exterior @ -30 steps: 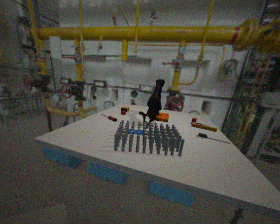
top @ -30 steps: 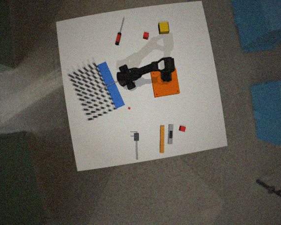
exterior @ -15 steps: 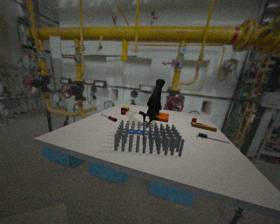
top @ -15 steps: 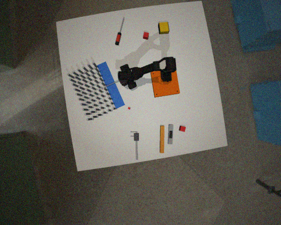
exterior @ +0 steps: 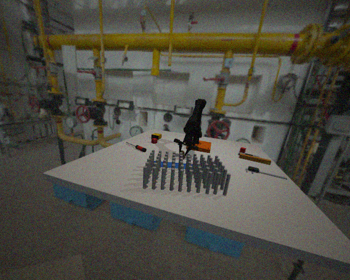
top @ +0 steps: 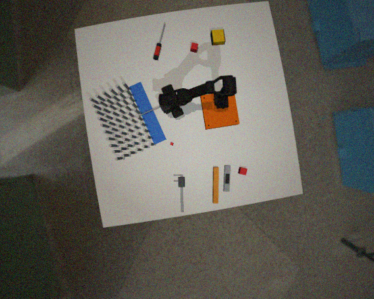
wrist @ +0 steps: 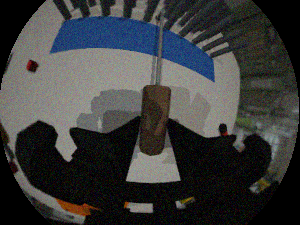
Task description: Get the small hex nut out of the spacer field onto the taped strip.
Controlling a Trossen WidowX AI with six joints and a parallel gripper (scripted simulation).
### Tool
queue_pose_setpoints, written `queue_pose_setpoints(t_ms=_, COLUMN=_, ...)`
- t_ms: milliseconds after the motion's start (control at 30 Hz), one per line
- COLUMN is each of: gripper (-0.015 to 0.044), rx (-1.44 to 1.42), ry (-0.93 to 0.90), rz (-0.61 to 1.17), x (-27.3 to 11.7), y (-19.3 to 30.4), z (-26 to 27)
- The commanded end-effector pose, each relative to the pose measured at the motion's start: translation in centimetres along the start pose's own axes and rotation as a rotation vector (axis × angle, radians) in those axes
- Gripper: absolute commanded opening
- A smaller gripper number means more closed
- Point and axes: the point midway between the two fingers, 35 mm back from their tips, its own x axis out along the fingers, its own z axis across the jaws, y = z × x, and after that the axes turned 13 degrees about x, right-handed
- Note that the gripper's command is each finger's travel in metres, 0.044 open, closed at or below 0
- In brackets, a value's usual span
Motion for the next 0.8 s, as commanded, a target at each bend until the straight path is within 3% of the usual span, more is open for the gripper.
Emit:
queue_pose_setpoints(t_ms=0, gripper=0.0000, rx=-0.004, ry=-0.003, rz=-0.002, x=-0.2, y=0.4, z=0.0)
queue_pose_setpoints(t_ms=767, gripper=0.0000, rx=-0.004, ry=-0.002, rz=0.000, x=-0.6, y=1.9, z=-0.4)
